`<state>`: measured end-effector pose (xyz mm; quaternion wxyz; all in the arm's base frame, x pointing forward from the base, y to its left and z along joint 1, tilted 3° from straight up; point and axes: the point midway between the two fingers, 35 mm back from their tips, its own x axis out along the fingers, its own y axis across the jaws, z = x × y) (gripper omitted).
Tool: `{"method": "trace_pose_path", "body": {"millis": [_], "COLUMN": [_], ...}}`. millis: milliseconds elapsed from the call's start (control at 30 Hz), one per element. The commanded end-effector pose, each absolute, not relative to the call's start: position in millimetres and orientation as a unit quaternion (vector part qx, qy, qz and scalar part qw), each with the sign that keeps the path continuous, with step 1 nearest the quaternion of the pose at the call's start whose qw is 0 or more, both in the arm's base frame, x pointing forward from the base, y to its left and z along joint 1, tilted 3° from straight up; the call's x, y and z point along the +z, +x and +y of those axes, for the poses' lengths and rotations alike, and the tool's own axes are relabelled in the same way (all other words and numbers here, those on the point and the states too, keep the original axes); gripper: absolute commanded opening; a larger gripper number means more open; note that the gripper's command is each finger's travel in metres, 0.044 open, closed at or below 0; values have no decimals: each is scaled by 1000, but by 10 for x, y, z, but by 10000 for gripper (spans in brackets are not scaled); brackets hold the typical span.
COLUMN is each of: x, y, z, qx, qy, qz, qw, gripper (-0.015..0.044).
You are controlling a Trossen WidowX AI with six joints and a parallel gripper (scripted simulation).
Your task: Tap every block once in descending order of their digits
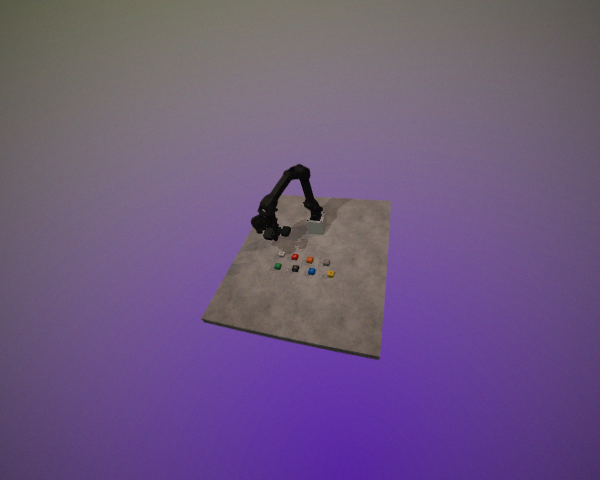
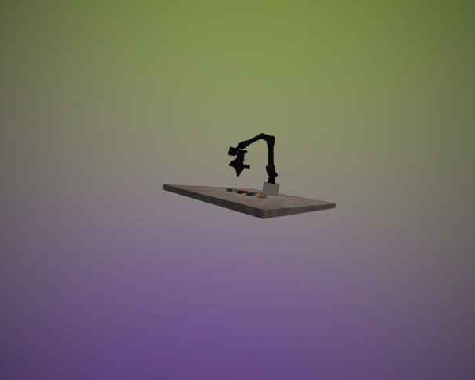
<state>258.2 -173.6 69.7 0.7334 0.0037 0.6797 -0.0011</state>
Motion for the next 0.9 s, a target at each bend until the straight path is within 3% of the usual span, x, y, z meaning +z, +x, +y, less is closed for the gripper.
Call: {"method": "trace_pose_path", "body": {"millis": [0, 300, 600, 867], "x": [711, 758, 804, 504], "y": [2667, 3059, 2888, 2900], "z": [-1537, -267, 1022, 1136], "qx": [5, 8, 14, 14], "qy": [7, 10, 16, 17], "qz": [684, 684, 683, 683], "qw": [729, 730, 730, 730], "gripper": [20, 20, 20, 20]}}
